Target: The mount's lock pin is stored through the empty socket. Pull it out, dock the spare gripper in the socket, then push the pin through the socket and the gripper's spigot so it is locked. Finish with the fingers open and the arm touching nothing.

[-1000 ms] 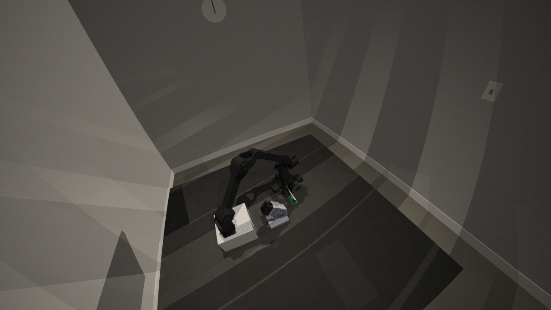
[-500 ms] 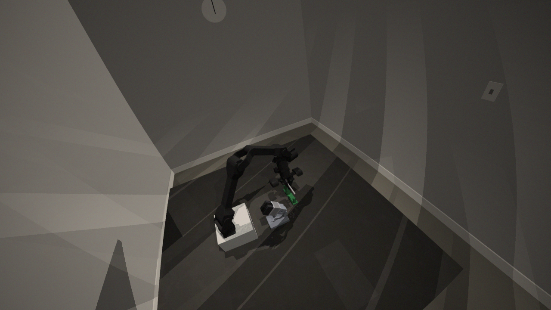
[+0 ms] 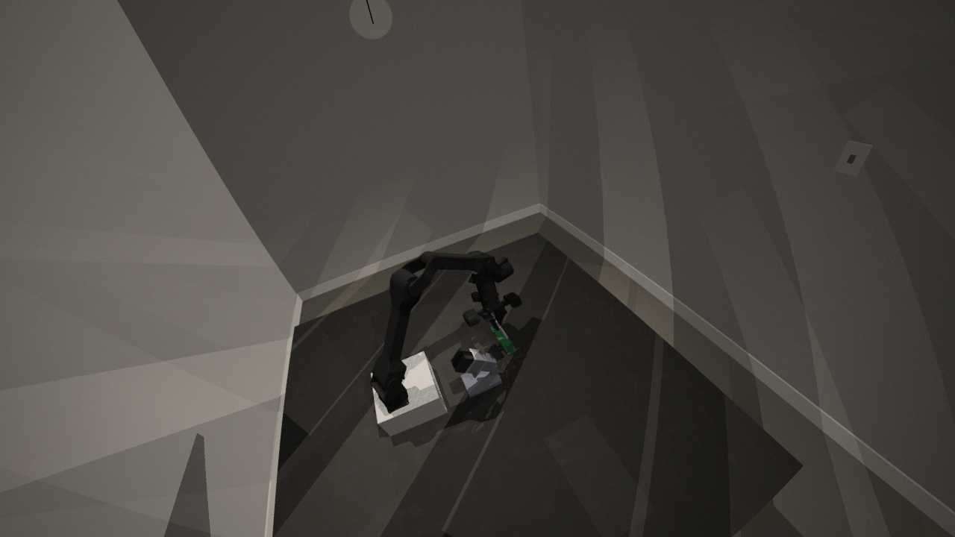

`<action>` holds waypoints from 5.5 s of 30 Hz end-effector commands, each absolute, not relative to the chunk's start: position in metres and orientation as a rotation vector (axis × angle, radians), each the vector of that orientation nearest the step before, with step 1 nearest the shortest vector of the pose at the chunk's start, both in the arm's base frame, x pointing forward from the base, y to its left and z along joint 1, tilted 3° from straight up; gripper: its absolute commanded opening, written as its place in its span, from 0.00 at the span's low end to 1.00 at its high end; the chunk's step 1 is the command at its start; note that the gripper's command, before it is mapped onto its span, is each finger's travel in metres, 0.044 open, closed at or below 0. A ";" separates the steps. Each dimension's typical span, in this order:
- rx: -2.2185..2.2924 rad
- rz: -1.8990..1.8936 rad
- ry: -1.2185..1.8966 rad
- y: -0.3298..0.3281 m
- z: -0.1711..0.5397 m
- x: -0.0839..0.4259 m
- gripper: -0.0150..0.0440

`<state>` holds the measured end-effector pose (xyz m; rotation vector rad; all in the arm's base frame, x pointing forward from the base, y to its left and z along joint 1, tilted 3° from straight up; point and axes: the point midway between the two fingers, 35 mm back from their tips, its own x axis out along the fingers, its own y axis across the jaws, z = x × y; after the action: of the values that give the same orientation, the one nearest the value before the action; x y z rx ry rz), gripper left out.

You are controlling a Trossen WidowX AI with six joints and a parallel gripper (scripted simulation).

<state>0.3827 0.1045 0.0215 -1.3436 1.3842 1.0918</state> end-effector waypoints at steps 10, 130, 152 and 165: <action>-1.336 1.087 1.375 0.112 0.037 0.347 0.25; -1.309 1.115 1.402 0.061 -0.006 0.290 0.25; -1.306 1.122 1.407 0.049 -0.007 0.289 0.25; -1.300 1.125 1.408 0.049 -0.008 0.289 0.57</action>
<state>0.2886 0.0492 -0.0076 -1.2992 1.4080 1.1256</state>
